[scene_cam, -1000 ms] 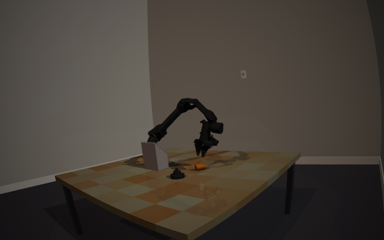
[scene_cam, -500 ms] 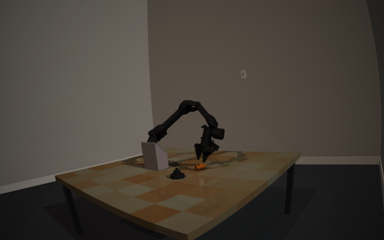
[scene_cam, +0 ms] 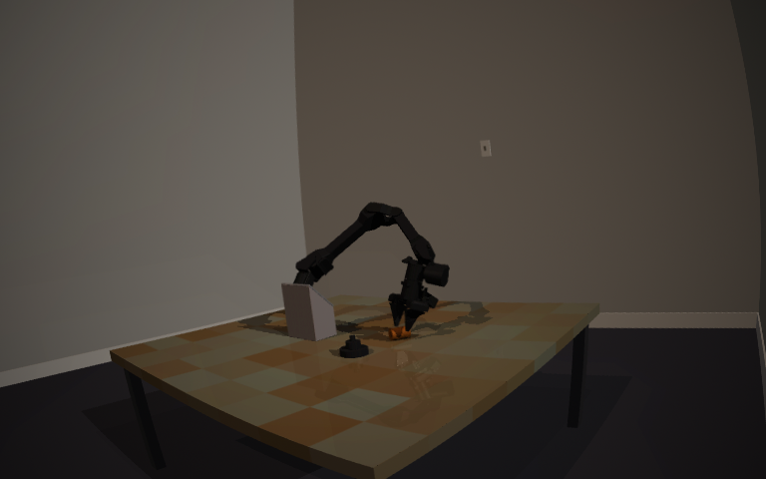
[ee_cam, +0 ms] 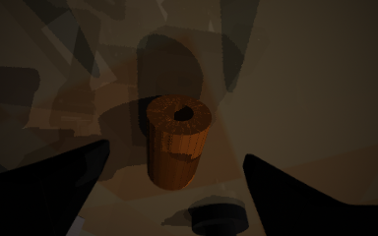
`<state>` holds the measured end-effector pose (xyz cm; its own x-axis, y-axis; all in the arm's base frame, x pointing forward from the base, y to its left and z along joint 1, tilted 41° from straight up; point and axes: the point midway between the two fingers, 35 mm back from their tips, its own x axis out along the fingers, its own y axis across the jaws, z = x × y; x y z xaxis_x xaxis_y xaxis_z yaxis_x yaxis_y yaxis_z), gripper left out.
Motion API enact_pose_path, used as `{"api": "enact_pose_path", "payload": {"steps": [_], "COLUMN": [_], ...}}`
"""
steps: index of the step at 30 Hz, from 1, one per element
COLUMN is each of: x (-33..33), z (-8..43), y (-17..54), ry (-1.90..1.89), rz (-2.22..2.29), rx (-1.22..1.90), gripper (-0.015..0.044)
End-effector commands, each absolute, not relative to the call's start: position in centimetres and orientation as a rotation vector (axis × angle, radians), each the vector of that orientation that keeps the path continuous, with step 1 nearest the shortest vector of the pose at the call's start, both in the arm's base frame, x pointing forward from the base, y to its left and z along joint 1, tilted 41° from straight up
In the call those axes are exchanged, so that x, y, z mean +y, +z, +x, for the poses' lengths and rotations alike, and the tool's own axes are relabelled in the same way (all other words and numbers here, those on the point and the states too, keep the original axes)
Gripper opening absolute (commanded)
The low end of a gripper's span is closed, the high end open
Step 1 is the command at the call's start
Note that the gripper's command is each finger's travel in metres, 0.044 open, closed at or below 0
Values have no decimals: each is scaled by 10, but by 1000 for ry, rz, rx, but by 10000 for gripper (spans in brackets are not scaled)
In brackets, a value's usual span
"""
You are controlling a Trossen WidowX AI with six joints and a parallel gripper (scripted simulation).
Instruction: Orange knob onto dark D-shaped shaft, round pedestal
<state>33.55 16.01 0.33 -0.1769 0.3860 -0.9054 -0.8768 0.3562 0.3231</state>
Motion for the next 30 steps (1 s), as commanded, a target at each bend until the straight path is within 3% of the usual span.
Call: {"api": "enact_pose_path", "payload": {"steps": [1,11,19,25,30], "x": [165,174,174,174,174], "z": [332,331,331,331,331], "y": [-4,-15,-15,-15,-15], "ry": [1217,1217,1217,1217,1217], "rz": [-496,-496,-496,-496,-496], "rx": [1311,1311,1311,1311,1311], "gripper": [440,440,240,240,207]}}
